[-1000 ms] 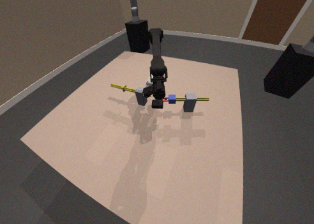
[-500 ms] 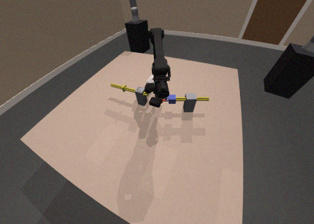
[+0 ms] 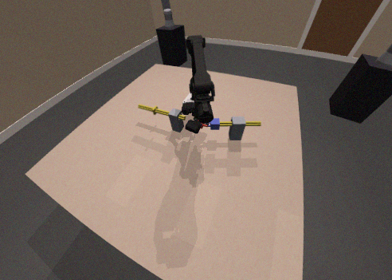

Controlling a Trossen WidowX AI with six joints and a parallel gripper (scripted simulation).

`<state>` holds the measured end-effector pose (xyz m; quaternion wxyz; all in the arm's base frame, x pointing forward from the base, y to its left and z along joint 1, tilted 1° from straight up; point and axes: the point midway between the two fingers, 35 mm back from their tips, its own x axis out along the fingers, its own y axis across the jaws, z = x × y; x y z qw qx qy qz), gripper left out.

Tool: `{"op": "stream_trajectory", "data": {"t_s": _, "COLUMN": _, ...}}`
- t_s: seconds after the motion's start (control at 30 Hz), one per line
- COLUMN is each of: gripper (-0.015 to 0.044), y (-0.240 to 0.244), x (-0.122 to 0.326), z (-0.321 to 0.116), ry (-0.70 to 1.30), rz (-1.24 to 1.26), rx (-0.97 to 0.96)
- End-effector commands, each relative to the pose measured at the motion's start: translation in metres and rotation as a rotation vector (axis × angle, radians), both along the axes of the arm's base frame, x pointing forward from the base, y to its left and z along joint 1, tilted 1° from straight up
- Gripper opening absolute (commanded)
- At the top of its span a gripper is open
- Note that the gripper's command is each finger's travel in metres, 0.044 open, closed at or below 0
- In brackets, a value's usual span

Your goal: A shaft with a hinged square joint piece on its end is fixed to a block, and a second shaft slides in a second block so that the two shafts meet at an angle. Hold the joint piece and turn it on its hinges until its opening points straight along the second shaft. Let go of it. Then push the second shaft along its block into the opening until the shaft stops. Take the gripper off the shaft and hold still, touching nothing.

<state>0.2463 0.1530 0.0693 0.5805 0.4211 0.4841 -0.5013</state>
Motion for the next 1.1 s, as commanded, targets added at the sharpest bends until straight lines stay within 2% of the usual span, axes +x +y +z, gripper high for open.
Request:
{"op": "stream_trajectory", "data": {"t_s": 0.0, "gripper": 0.0, "y": 0.0, "x": 0.0, "z": 0.0, "ry": 0.0, "rz": 0.0, "rx": 0.0}}
{"op": "stream_trajectory", "data": {"t_s": 0.3, "gripper": 0.0, "y": 0.0, "x": 0.0, "z": 0.0, "ry": 0.0, "rz": 0.0, "rx": 0.0}}
{"op": "stream_trajectory", "data": {"t_s": 0.47, "gripper": 0.0131, "y": 0.0, "x": 0.0, "z": 0.0, "ry": 0.0, "rz": 0.0, "rx": 0.0}}
{"op": "stream_trajectory", "data": {"t_s": 0.57, "gripper": 0.0147, "y": 0.0, "x": 0.0, "z": 0.0, "ry": 0.0, "rz": 0.0, "rx": 0.0}}
{"op": "stream_trajectory", "data": {"t_s": 0.93, "gripper": 0.0436, "y": 0.0, "x": 0.0, "z": 0.0, "ry": 0.0, "rz": 0.0, "rx": 0.0}}
{"op": "stream_trajectory", "data": {"t_s": 1.07, "gripper": 0.044, "y": 0.0, "x": 0.0, "z": 0.0, "ry": 0.0, "rz": 0.0, "rx": 0.0}}
